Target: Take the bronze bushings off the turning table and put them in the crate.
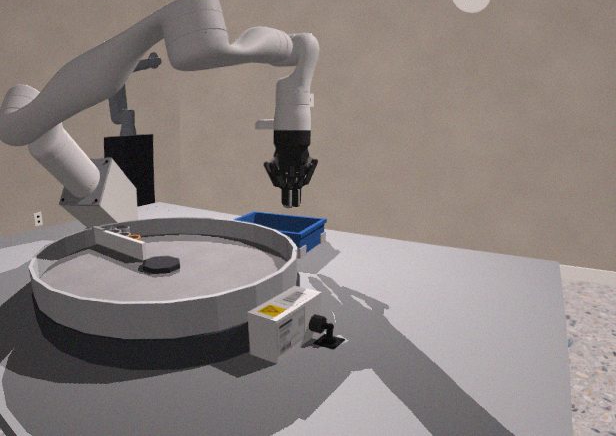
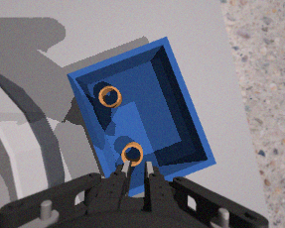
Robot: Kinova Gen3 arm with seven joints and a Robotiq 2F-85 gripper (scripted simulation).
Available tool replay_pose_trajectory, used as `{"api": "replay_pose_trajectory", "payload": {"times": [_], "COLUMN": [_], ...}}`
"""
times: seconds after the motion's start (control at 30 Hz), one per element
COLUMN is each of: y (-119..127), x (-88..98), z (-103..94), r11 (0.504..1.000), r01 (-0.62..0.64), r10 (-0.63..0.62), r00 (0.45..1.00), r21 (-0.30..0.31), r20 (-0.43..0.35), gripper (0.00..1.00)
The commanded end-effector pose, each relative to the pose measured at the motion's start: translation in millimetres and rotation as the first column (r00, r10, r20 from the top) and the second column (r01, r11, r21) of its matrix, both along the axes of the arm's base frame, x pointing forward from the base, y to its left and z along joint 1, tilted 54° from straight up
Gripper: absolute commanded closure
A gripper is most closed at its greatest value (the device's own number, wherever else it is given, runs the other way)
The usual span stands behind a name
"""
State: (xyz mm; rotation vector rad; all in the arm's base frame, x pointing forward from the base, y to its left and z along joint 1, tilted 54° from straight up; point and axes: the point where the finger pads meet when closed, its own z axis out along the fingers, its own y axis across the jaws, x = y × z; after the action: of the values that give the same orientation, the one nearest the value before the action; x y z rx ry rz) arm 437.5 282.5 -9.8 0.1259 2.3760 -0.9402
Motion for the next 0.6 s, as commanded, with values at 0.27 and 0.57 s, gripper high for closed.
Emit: {"api": "replay_pose_trajectory", "payload": {"times": [0.27,0.57], "y": [34.5,34.4], "x": [-23.9,-23.8], "z": [29.6,29.6], "r11": [1.0,1.0], "r01": [-0.005,-0.004], "r10": [0.005,0.004], "r00": [1.0,1.0], "r21": [0.005,0.005], "r20": [0.002,0.002], "gripper": [0.84,0.84]}}
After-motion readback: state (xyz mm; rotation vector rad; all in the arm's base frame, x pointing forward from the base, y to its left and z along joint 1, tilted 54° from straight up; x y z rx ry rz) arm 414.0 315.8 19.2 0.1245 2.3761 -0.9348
